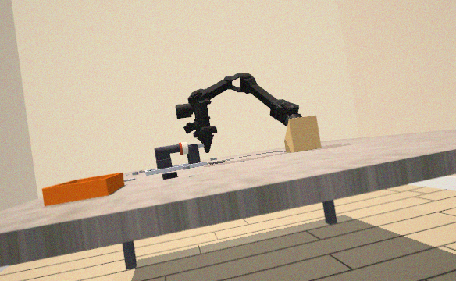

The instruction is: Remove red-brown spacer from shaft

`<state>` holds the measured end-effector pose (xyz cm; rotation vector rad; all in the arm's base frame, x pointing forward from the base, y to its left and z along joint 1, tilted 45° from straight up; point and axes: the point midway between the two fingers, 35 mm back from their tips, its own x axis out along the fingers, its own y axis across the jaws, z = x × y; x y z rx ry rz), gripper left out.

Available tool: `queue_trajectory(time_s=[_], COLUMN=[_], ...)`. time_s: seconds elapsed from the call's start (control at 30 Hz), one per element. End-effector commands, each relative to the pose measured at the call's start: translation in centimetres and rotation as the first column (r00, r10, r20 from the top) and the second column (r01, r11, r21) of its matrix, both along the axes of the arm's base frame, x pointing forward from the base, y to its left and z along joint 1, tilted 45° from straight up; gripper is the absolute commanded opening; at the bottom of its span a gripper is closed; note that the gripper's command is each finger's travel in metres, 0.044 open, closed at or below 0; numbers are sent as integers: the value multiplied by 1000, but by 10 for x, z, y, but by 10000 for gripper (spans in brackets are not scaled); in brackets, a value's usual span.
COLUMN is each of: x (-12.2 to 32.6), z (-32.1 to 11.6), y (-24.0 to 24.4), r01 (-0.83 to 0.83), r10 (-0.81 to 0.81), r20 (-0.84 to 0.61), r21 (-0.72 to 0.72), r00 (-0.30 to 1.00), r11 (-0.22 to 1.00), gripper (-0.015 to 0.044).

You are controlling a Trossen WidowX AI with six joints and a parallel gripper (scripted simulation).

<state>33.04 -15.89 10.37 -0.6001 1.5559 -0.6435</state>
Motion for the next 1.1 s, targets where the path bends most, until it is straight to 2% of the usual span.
queue_trajectory(time_s=[0.0, 1.07], x=[-1, -4], z=[0, 0], y=[0, 0], r01=[-1, -1], r10=[1, 1], r20=[-2, -2], r21=[-1, -1], r00=[1000, 1000], r11=[1000, 1000], gripper=[0, 0])
